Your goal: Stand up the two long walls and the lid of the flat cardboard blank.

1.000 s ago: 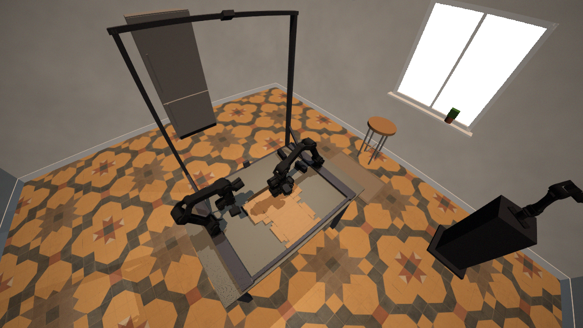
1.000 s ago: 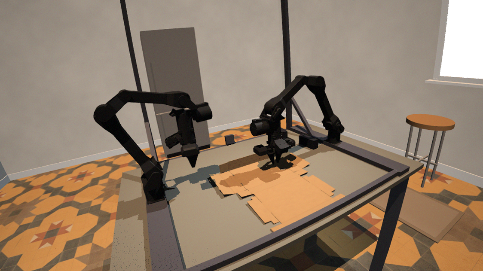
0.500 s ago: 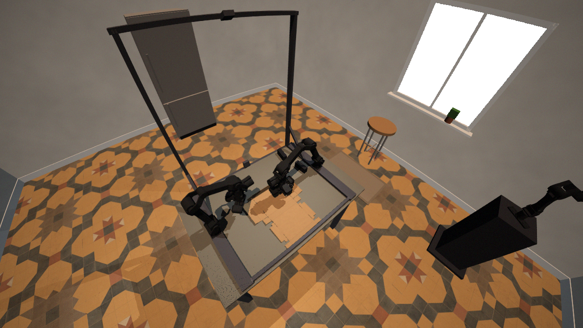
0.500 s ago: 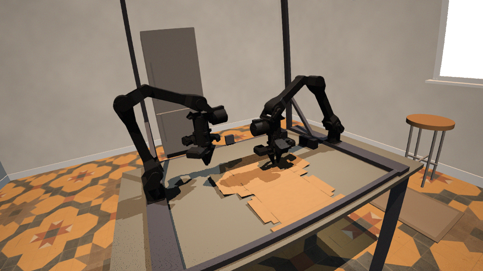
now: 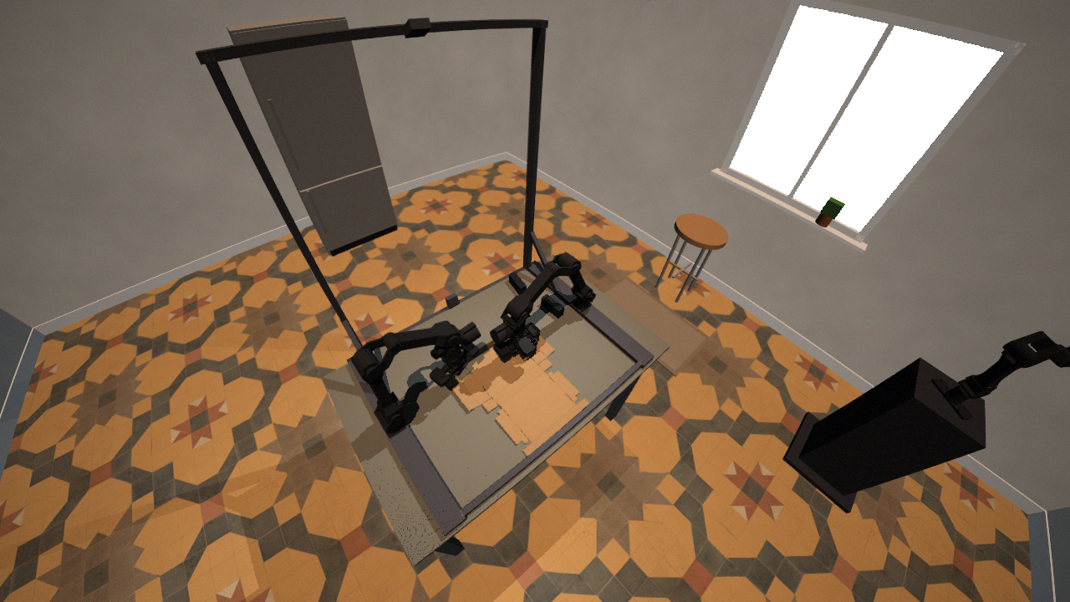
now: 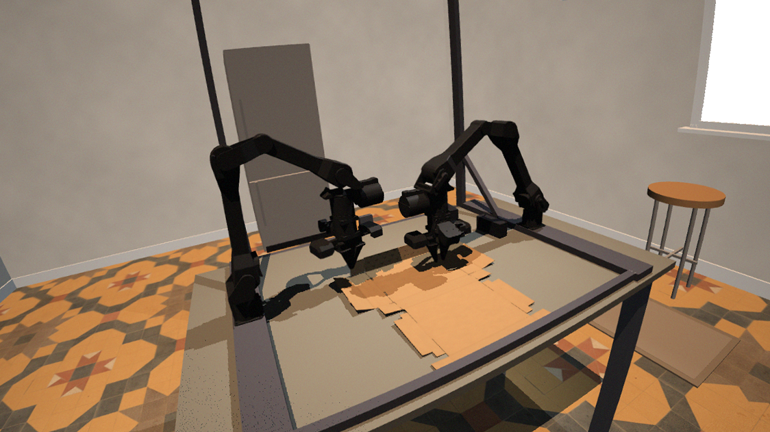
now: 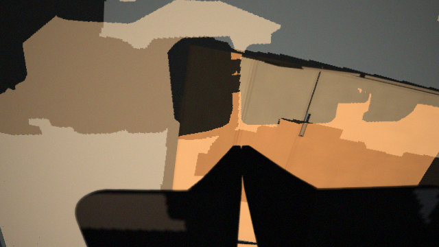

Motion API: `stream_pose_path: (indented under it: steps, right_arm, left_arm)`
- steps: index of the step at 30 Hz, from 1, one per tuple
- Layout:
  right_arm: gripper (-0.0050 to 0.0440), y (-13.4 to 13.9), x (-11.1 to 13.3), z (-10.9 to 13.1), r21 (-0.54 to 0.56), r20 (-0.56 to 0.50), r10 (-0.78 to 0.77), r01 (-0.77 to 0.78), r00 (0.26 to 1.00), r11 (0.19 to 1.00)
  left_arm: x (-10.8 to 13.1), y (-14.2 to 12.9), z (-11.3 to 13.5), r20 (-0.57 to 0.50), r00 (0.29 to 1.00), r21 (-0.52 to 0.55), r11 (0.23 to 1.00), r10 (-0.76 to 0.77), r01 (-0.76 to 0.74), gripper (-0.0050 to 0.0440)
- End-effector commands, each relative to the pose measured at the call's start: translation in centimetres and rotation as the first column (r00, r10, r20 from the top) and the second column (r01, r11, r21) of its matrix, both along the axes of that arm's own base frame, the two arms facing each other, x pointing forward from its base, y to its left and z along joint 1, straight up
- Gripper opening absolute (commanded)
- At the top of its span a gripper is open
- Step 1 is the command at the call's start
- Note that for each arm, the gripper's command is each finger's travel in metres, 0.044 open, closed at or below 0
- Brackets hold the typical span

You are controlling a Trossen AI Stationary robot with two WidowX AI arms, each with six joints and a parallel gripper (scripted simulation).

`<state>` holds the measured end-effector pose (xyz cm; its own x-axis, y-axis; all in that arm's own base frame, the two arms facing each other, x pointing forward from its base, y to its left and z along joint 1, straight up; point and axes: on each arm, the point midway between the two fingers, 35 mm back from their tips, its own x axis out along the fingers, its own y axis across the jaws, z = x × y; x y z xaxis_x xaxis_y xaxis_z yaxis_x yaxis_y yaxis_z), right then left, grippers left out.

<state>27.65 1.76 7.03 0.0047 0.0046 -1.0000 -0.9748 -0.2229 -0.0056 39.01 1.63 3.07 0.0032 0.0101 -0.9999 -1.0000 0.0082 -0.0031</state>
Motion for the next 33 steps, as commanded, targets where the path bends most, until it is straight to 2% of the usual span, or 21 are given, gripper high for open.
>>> stream_pose_path:
  steps: [1,14,25,33]
  right_arm:
    - [0.0,-0.2,1.9,-0.8,-0.001,0.014,-0.21,0.21,0.978,0.978]
    - [0.0,-0.2,2.0,-0.8,-0.001,0.014,-0.219,0.219,0.976,0.976]
    - [0.0,-0.2,2.0,-0.8,-0.001,0.014,-0.219,0.219,0.976,0.976]
    - [0.0,-0.2,2.0,-0.8,-0.001,0.014,-0.219,0.219,0.976,0.976]
  left_arm:
    - [0.3,-0.1,0.7,0.021,1.0,-0.006,1.0,0.003,-0.002,0.0098]
    - [0.3,0.0,0.8,0.025,1.0,0.001,1.0,0.0,0.0,0.0098]
    - [0.3,0.0,-1.0,0.025,1.0,0.001,1.0,0.0,0.0,0.0098]
    - [0.3,0.0,-1.4,0.024,1.0,0.001,1.0,0.0,0.0,0.0098]
